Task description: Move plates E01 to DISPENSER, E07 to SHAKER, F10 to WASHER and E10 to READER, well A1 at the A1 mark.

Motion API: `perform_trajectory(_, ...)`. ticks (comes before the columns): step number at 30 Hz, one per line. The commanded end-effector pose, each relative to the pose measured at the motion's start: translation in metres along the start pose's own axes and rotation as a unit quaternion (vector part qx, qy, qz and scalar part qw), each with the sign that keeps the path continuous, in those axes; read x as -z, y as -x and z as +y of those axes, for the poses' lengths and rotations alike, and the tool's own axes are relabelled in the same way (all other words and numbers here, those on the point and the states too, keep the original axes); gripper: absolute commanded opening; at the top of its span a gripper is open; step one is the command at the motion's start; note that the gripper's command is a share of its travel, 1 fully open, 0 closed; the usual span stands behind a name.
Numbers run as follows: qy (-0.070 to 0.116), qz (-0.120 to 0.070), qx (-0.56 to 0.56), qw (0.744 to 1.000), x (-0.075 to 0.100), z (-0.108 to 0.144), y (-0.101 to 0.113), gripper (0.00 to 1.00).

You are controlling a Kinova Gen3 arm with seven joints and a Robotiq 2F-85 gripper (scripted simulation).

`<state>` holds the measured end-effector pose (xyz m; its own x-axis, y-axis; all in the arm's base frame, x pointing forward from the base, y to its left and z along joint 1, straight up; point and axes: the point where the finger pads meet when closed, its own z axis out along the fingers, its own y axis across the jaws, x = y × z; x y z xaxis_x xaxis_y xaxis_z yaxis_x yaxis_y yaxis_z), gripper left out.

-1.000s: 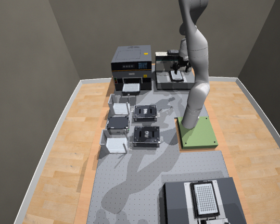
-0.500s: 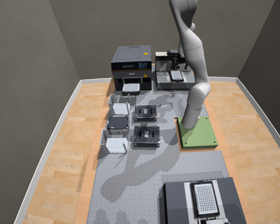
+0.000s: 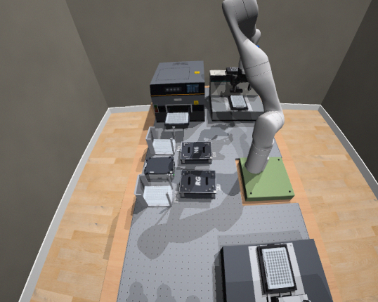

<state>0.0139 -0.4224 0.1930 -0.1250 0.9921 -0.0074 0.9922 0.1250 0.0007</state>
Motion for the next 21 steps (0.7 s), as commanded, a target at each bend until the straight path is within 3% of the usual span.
perform_trajectory(1,-0.001,0.000,-0.066,0.998,0.001,-0.003,0.011,1.00)
perform_trajectory(21,-0.001,-0.001,-0.066,0.998,0.001,-0.011,0.064,1.00)
